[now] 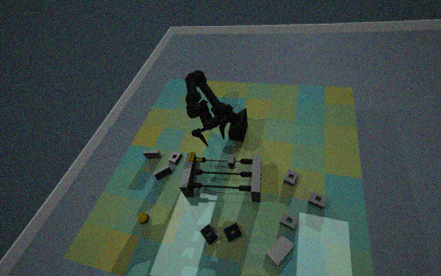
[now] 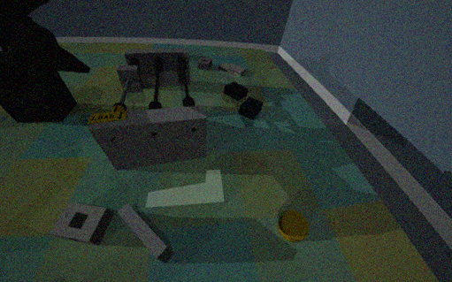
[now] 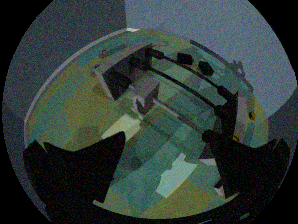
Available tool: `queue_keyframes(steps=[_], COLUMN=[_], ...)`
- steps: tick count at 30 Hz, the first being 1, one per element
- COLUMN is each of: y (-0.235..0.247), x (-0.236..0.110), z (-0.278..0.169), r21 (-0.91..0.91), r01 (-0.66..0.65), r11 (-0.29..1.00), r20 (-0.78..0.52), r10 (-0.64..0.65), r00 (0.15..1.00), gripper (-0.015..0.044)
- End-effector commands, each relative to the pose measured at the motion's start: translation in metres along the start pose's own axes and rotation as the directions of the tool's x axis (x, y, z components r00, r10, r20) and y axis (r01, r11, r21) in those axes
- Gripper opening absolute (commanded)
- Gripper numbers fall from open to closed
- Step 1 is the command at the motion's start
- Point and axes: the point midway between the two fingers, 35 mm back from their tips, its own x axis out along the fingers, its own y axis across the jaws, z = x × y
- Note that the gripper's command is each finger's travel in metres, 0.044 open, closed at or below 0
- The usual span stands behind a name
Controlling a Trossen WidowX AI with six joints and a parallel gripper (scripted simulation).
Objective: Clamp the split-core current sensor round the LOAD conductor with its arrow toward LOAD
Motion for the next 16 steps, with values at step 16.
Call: queue_keyframes(steps=[16], y=[-0.0018], x=[-0.0006], z=[0.0035], r21=[-0.041], r01=[-0.03], r11=[0.999], r20=[-0.038], r10=[0.029], r00=[0.999], gripper=[0.044])
